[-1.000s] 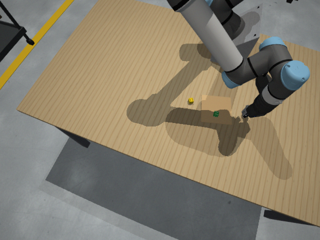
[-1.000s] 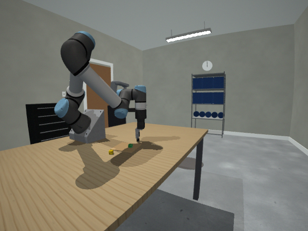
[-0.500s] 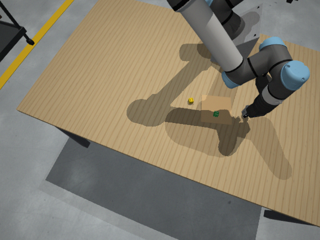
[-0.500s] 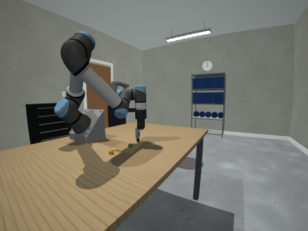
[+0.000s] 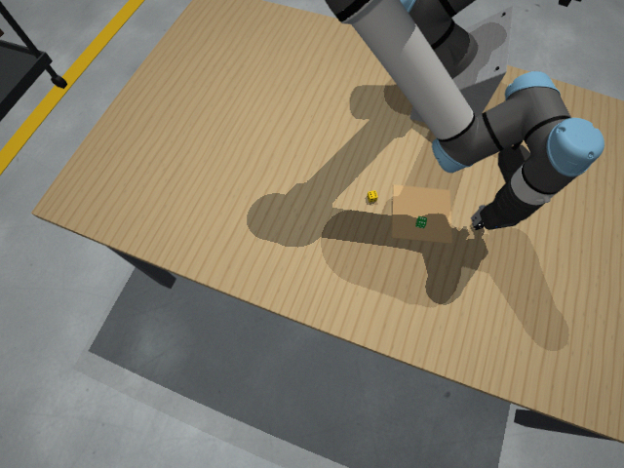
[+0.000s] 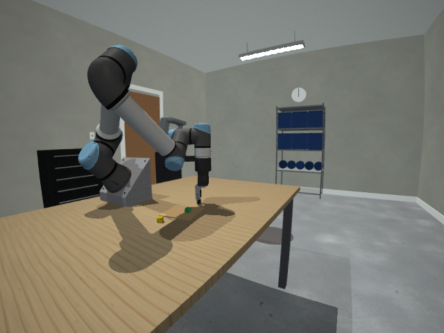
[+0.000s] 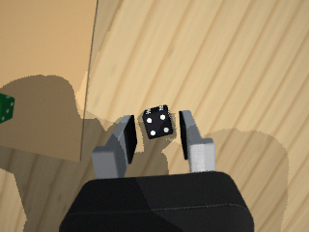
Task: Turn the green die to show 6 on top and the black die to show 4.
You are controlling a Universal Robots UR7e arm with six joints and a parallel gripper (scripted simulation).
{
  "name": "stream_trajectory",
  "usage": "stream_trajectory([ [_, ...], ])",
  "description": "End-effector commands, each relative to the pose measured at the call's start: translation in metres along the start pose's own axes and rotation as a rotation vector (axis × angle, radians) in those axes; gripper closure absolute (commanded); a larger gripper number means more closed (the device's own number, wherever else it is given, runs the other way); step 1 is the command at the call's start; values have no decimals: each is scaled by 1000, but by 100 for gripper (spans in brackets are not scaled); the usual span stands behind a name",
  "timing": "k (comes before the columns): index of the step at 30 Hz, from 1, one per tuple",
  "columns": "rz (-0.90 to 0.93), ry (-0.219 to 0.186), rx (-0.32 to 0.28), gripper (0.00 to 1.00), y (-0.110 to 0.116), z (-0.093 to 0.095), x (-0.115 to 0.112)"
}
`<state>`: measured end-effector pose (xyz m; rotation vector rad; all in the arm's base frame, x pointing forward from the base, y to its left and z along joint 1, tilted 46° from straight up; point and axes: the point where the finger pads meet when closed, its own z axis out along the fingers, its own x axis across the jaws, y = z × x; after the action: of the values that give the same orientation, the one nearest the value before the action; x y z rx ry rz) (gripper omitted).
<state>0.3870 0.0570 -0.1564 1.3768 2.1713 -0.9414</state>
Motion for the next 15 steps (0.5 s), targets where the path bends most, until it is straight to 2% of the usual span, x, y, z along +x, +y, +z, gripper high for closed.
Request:
stream_trajectory([
  [1, 0, 0, -1, 30, 0, 0, 0],
  [15, 0, 0, -1, 30, 0, 3, 0],
])
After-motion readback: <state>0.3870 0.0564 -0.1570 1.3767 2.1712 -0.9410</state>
